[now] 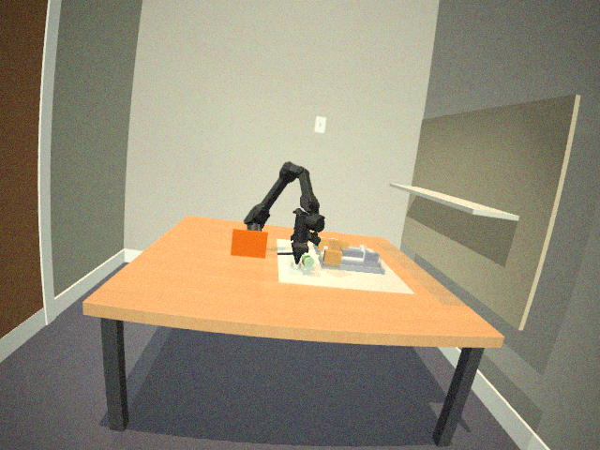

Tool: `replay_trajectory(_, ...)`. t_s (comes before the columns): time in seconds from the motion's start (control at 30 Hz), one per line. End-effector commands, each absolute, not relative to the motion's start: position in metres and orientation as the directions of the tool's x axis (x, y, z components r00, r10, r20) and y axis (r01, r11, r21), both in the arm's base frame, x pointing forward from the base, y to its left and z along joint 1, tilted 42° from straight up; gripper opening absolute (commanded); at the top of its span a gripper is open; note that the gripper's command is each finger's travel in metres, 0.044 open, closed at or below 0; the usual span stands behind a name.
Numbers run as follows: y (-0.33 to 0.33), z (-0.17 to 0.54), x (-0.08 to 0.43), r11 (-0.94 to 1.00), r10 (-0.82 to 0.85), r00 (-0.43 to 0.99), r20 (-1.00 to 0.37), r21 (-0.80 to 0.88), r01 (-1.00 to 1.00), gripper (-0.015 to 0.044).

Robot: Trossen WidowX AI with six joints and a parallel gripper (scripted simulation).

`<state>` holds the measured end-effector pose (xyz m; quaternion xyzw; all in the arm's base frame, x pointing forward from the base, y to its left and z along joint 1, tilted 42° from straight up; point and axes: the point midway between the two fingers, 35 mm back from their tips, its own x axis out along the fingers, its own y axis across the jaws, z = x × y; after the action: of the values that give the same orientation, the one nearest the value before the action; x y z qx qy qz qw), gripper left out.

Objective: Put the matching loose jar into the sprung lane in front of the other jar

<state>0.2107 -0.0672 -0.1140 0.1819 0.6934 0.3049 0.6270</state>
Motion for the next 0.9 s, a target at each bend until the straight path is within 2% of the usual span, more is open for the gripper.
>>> replay_trajectory(0.0, -0.075, -0.106, 0.215, 0.748, 0.636, -0.147, -0.758, 0.652, -0.127, 0.0019)
replay_trajectory(0.03, -0.079, -0.102, 0.217, 0.748, 0.635, -0.147, -0.758, 0.651, -0.127, 0.0000)
replay_trajectory(0.5, -0.127, -0.036, 0.232, 0.749, 0.634, -0.148, -0.759, 0.651, -0.126, 0.0000)
replay_trajectory(0.87, -0.102, -0.025, 0.251, 0.758, 0.625, -0.144, -0.767, 0.640, -0.122, 0.0000)
